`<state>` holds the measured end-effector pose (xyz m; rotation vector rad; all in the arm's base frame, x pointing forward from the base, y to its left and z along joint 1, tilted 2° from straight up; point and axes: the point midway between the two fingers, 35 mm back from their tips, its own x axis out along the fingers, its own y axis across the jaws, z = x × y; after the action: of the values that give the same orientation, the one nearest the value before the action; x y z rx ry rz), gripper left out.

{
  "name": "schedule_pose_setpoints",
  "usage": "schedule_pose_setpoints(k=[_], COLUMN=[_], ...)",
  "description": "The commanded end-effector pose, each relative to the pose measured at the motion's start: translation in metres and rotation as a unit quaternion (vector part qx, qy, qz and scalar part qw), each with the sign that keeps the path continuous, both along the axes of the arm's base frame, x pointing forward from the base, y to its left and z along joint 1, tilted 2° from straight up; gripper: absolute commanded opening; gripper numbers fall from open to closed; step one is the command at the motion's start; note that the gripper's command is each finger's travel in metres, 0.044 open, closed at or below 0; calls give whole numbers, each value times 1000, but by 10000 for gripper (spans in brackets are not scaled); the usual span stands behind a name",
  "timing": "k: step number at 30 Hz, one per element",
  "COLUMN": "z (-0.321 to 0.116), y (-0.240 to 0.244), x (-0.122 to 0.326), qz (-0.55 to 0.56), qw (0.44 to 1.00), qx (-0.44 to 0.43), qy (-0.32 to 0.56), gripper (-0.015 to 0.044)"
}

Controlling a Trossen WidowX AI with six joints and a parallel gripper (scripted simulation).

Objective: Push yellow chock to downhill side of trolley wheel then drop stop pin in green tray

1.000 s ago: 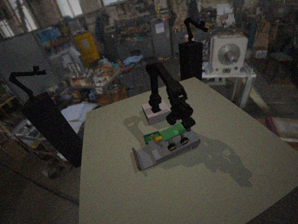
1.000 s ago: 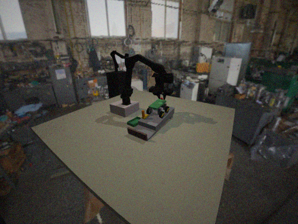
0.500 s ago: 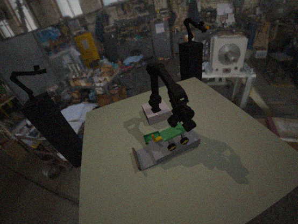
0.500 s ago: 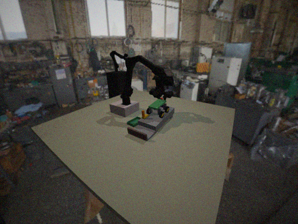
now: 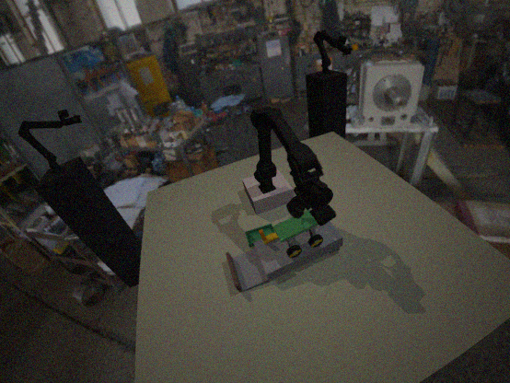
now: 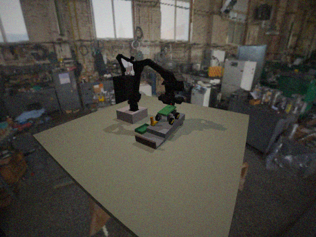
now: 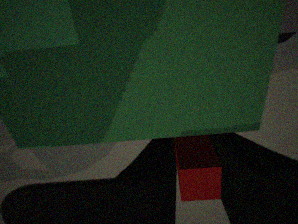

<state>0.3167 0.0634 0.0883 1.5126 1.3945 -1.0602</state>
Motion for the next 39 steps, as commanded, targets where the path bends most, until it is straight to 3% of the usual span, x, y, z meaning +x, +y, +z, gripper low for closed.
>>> schedule_pose_setpoints(k=[1,2,39], z=[0,1,26], y=[0,0,-7], x=[1,1,-3], qz=[0,0,-2], qw=[1000,1000,1000], qx=[0,0,2], qy=[-2,-2,1], gripper=[25,0,0])
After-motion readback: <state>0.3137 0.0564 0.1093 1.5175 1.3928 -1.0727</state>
